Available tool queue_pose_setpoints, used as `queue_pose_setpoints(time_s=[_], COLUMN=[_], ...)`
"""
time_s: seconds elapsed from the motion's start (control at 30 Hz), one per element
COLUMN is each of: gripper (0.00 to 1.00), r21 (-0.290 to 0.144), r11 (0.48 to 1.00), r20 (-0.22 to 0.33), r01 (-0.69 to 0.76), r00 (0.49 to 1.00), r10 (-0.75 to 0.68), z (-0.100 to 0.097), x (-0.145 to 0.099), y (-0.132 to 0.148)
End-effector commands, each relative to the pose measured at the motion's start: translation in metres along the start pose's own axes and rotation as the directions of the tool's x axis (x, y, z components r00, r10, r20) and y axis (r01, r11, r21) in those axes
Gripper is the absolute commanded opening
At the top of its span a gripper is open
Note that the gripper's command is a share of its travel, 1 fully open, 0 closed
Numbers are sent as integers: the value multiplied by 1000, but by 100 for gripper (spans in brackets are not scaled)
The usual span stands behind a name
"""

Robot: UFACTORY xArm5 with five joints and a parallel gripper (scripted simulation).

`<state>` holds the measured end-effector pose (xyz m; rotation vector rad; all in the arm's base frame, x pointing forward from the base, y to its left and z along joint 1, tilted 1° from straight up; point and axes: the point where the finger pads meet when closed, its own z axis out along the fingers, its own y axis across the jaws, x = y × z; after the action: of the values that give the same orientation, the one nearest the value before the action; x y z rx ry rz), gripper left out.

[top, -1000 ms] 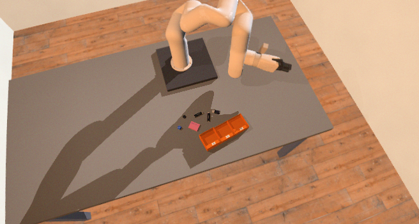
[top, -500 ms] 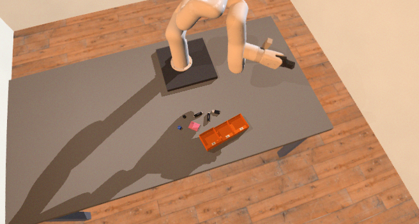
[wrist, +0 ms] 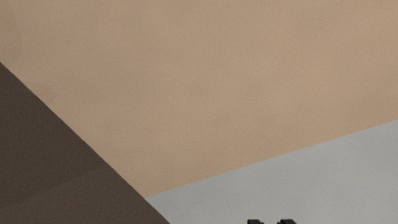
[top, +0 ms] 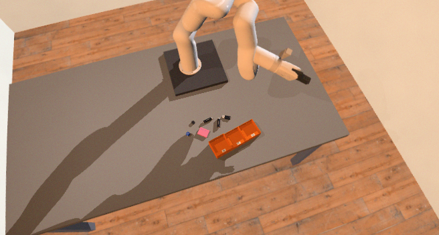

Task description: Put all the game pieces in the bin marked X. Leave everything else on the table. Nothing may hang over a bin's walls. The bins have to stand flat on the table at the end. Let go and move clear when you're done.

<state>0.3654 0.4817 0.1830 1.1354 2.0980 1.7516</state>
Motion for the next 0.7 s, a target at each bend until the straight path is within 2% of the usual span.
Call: queue_pose_setpoints(time_s=[0.0,0.1,0.17,0.33,0.4,0.5,0.57,0.67], gripper=[9,9,9,9,9,9,9,9], r21=[45,45,70,70,89,89,101,101], r11=[996,996,987,987,973,973,954,954], r20=[73,73,127,127,184,184,242,242], r01=[-83,-83,-148,-148,-214,-214,-281,-281], r00=[994,994,982,982,963,963,938,938], r10=[80,80,138,138,195,195,250,250], z=[6,7,8,9,8,8,7,6], x=[-24,-29,-45,-51,-67,-72,-88,-94], y=[10,11,16,18,23,24,29,30])
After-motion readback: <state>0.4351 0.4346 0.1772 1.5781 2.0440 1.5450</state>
